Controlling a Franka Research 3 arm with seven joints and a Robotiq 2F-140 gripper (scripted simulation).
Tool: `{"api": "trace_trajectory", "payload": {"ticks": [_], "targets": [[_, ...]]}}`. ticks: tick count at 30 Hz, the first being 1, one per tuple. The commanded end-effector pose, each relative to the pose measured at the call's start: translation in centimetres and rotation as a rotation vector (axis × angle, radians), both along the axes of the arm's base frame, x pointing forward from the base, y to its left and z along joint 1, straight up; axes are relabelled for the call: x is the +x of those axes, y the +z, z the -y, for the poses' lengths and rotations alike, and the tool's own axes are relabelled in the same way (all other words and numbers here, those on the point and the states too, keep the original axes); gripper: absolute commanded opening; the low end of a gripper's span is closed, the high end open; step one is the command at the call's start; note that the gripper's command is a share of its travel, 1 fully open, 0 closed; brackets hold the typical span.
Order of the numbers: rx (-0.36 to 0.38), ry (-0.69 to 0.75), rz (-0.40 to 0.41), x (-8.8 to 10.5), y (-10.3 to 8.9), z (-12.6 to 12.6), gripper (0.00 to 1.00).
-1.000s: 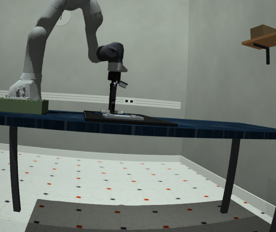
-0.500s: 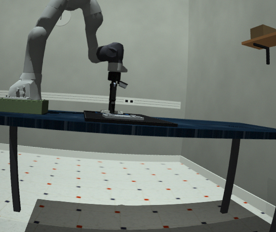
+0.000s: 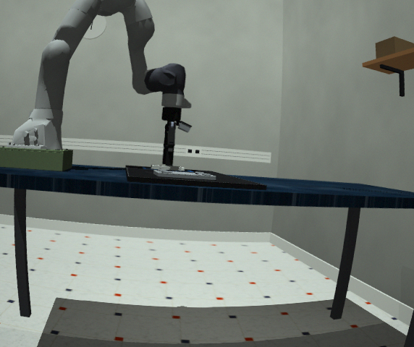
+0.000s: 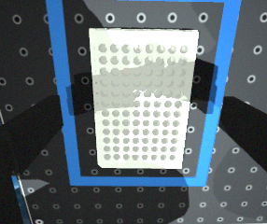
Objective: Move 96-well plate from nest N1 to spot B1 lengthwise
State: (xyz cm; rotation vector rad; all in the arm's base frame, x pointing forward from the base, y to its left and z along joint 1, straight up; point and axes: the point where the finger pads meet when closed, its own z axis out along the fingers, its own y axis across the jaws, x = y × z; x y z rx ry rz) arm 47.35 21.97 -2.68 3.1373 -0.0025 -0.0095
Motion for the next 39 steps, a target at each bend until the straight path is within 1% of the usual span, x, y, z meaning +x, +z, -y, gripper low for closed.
{"api": "trace_trajectory", "payload": {"ticks": [1,14,19,21,36,39], "targets": [[0.001,-0.007,0.002,0.1,-0.1,-0.1,1.00],[0.001,-0.007,0.002,0.1,-0.1,-0.1,1.00],[0.001,-0.007,0.002,0.1,1.3,-0.1,1.00],[0.001,-0.007,0.002,0.1,1.3,-0.1,1.00],[0.001,-0.007,0.002,0.1,5.3,-0.1,1.00],[0.001,-0.007,0.002,0.1,5.5,-0.1,1.00]]}}
